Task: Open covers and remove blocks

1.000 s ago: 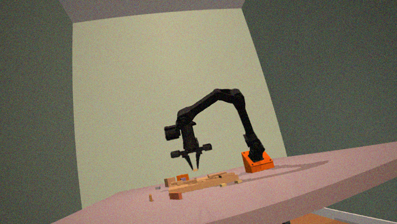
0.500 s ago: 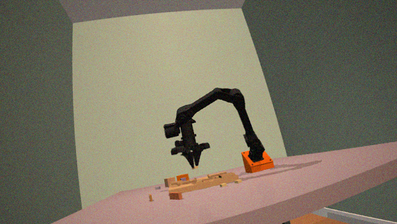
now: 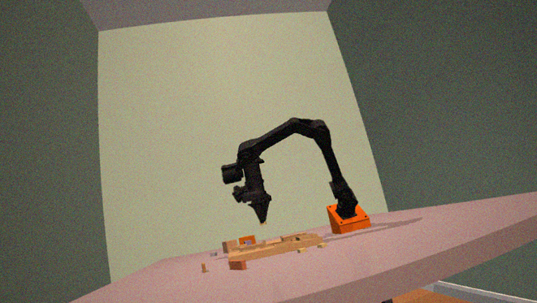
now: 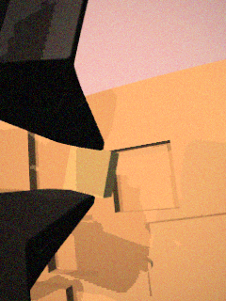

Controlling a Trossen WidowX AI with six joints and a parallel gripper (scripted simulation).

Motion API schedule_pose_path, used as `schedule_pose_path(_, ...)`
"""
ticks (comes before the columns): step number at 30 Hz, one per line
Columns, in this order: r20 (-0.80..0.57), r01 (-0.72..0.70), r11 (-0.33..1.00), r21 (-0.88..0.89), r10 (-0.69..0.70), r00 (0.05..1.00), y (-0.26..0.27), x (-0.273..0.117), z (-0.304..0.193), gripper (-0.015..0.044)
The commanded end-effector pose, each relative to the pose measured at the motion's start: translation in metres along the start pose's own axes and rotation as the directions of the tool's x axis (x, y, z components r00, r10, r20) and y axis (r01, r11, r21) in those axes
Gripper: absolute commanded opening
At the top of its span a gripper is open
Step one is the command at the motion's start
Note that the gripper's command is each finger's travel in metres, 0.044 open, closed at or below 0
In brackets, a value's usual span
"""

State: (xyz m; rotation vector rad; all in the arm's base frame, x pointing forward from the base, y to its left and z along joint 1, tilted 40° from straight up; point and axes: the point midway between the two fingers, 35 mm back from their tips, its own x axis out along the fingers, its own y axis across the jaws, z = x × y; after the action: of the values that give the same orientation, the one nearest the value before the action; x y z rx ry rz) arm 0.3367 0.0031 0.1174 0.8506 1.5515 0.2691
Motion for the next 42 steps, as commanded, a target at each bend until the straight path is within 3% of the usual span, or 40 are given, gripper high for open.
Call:
schedule_pose_path(1, 0.015, 0.015, 0.931, -0.365, -0.01, 1.0, -0.001, -0.01, 0.002, 0.008)
schedule_pose_path(42, 0.042, 0.081, 0.934, -0.348, -0.07, 0.997, -0.154, -0.026, 0.022, 0.008)
